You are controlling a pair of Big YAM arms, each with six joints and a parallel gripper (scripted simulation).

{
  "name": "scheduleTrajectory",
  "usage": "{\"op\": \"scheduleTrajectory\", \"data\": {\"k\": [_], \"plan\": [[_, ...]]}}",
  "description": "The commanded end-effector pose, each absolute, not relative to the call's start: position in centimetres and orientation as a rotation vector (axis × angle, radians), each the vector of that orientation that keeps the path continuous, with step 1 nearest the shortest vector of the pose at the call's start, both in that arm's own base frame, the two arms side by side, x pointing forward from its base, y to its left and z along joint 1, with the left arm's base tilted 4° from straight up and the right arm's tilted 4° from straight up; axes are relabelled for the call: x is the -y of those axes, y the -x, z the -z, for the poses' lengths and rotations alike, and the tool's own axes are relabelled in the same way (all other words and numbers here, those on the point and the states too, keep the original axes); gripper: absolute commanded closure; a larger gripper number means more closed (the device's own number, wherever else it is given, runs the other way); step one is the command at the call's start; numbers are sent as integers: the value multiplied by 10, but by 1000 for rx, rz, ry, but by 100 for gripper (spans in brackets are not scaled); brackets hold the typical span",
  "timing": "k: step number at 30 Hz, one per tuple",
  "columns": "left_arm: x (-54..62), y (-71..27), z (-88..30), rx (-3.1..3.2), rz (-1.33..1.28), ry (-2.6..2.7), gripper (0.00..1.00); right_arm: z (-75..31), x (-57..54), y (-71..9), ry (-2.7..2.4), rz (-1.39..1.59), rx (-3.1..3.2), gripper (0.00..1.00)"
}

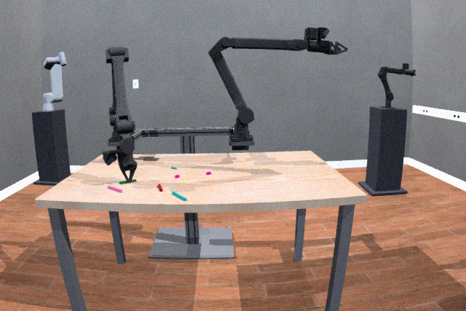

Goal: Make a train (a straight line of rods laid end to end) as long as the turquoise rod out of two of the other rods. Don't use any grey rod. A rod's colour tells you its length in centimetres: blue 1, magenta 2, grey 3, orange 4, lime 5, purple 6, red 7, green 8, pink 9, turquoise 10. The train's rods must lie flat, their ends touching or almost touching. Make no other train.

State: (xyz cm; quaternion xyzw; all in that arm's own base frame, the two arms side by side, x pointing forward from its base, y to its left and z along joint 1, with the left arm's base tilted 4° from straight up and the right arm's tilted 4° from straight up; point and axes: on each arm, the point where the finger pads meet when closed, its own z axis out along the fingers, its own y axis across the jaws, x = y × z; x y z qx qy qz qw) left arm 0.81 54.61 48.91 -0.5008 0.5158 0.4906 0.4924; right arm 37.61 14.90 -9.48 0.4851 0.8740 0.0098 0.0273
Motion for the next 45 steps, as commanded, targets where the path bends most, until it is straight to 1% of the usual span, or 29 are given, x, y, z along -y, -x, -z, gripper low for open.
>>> {"op": "scheduleTrajectory", "data": {"k": [1,4,17,21,22,30,34,38,40,45], "plan": [[-542,-5,-505,-1207,-1207,1197,0,71,-160,-391,-1471,-88,-2680,96],[-542,-5,-505,-1207,-1207,1197,0,66,-161,-392,-1470,-91,-2679,96],[-542,-5,-505,-1207,-1207,1197,0,-25,-166,-394,-1469,-120,-2661,96],[-542,-5,-505,-1207,-1207,1197,0,-14,-164,-390,-1479,-77,-2683,96],[-542,-5,-505,-1207,-1207,1197,0,0,-155,-368,-1490,-19,-2711,96],[-542,-5,-505,-1207,-1207,1197,0,-14,-161,-382,-1475,-77,-2685,96],[-542,-5,-505,-1207,-1207,1197,0,-16,-215,-384,-1345,-72,-2750,96],[-542,-5,-505,-1207,-1207,1197,0,-16,-229,-382,-1309,-72,-2769,96],[-542,-5,-505,-1207,-1207,1197,0,-16,-276,-369,-1183,-69,-2824,96],[-542,-5,-505,-1207,-1207,1197,0,-16,-339,-343,-1006,-68,-2891,96]]}}
